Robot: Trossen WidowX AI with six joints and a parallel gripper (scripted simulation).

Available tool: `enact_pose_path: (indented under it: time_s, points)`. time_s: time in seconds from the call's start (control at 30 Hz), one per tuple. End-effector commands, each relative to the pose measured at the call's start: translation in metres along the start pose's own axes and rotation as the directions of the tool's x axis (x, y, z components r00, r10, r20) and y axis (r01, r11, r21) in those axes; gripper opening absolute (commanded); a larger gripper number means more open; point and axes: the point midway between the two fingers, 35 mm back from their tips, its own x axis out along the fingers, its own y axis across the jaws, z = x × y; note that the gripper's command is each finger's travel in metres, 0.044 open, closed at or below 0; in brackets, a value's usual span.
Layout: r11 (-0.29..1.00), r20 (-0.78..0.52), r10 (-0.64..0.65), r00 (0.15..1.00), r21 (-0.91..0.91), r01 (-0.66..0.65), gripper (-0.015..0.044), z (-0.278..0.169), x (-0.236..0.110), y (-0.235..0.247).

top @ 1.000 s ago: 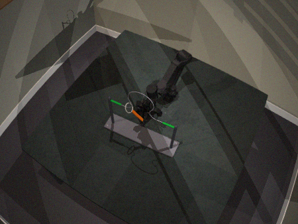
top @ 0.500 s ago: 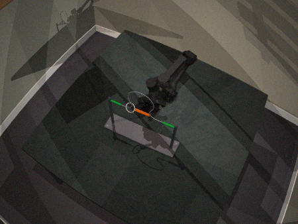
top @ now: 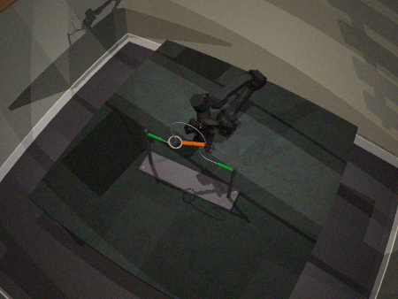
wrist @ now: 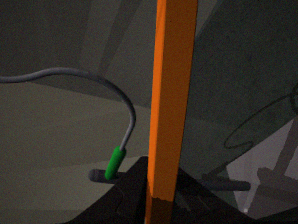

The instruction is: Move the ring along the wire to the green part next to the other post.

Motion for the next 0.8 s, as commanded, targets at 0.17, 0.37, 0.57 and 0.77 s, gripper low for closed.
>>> enact_pose_path:
  time_s: [0.17, 0.37, 0.57, 0.77]
  points:
    - [0.985, -0.018, 0.09, 0.996, 0.147, -0.086, -0.015, 0.001, -0.005, 0.028]
    - [0.96, -0.012, 0.147, 0.989, 0.244, -0.139, -0.015, 0.005, -0.008, 0.046]
    - [0.917, 0.0, 0.209, 0.978, 0.349, -0.196, -0.015, 0.011, -0.013, 0.064]
    - [0.865, 0.014, 0.262, 0.965, 0.439, -0.242, -0.015, 0.019, -0.018, 0.081]
